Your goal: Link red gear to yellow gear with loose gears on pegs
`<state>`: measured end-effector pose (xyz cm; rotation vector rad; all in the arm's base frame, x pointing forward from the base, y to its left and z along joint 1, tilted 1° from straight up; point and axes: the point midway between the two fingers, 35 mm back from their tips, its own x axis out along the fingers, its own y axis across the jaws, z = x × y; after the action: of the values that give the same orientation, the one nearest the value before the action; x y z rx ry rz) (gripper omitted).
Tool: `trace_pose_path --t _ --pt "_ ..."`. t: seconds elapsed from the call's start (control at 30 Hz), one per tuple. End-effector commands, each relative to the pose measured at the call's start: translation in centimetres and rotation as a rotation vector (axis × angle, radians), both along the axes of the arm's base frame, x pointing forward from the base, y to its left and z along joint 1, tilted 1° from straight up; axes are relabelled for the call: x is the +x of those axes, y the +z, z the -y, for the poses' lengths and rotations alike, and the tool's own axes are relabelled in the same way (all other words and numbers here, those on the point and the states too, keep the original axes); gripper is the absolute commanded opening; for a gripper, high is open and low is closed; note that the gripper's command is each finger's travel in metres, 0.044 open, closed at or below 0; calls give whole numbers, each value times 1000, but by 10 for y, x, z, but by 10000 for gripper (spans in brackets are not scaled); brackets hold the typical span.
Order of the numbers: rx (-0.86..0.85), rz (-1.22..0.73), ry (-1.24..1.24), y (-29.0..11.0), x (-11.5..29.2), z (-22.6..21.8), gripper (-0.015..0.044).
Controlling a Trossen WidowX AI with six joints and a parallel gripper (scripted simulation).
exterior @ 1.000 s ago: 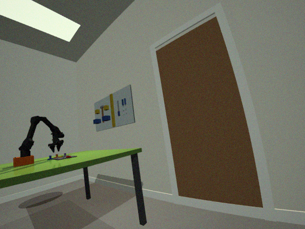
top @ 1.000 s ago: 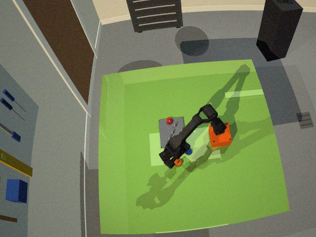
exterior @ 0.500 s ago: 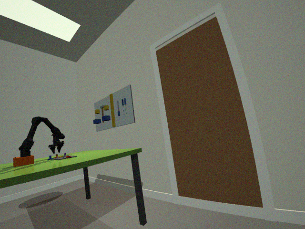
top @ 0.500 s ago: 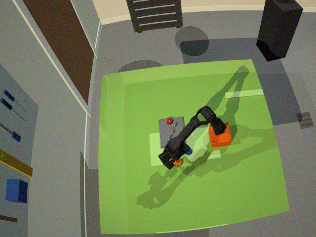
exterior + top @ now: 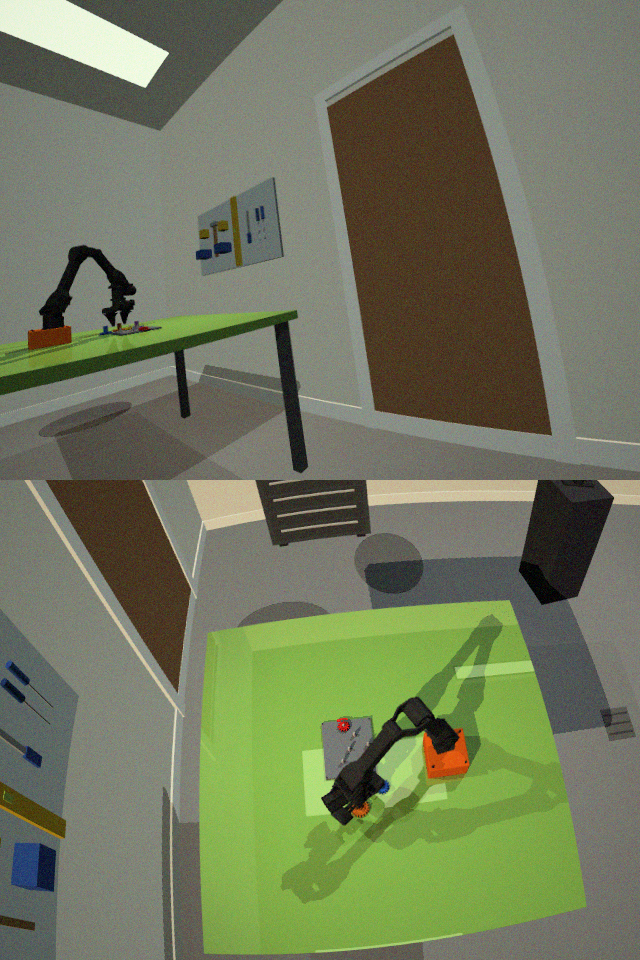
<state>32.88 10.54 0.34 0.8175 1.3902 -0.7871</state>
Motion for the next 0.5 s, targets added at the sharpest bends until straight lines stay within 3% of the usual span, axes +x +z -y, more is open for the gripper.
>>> trace_pose_path --t 0.0,0.03,0.47 --pt "-4 -1 -3 -3 -1 1 440" --pt "-4 -1 -3 -3 -1 1 440" --pt "-4 -1 -3 -3 -1 1 99"
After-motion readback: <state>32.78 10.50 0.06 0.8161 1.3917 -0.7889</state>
